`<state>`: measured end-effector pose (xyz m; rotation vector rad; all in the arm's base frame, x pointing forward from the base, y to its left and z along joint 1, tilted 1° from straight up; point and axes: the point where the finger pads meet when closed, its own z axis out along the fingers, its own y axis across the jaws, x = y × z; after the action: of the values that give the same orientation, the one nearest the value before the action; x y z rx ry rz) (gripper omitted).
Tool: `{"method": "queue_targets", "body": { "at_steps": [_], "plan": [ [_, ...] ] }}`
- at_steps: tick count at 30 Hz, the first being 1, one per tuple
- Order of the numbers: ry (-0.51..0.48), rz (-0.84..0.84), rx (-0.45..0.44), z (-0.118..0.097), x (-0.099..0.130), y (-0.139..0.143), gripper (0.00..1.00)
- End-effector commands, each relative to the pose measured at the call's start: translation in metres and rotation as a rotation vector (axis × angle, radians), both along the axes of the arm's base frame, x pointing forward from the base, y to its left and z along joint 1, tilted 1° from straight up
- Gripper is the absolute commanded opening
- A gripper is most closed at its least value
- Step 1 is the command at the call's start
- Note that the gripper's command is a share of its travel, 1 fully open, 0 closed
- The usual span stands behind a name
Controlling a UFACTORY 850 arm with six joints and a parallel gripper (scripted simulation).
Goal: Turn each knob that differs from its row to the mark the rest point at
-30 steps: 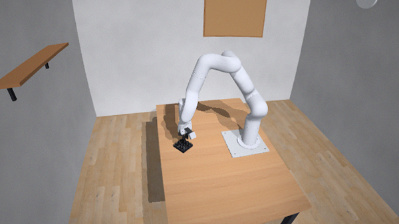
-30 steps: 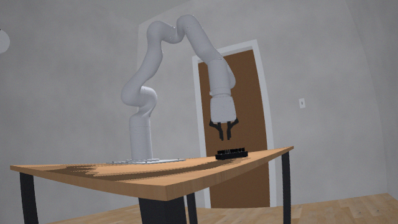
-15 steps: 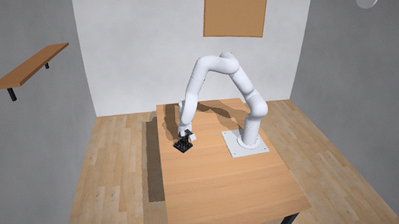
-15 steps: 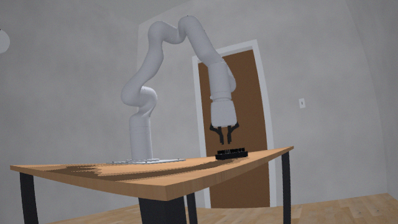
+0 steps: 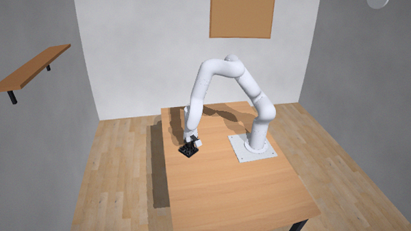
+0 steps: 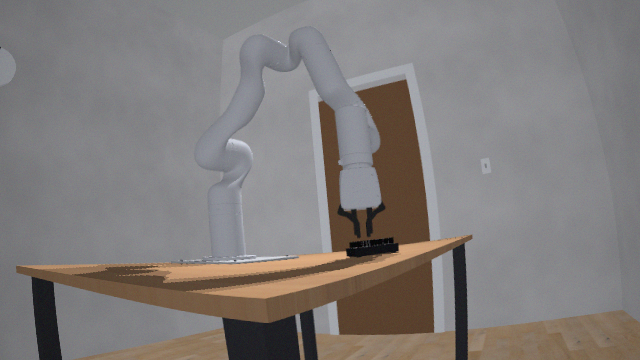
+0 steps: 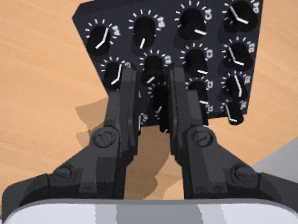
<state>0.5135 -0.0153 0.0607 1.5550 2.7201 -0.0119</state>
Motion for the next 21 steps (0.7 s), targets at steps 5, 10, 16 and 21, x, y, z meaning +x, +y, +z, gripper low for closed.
{"method": "queue_targets", "body": {
  "at_steps": [5, 10, 16, 21],
  "plan": [
    [-0.002, 0.000, 0.000, -0.0028, 0.0010, 0.0000, 0.19],
    [-0.002, 0.000, 0.000, -0.0037, 0.0010, 0.0000, 0.19],
    [-0.002, 0.000, 0.000, -0.0038, 0.0010, 0.0000, 0.19],
    [-0.002, 0.000, 0.000, -0.0038, 0.0010, 0.0000, 0.19]
  ]
}}
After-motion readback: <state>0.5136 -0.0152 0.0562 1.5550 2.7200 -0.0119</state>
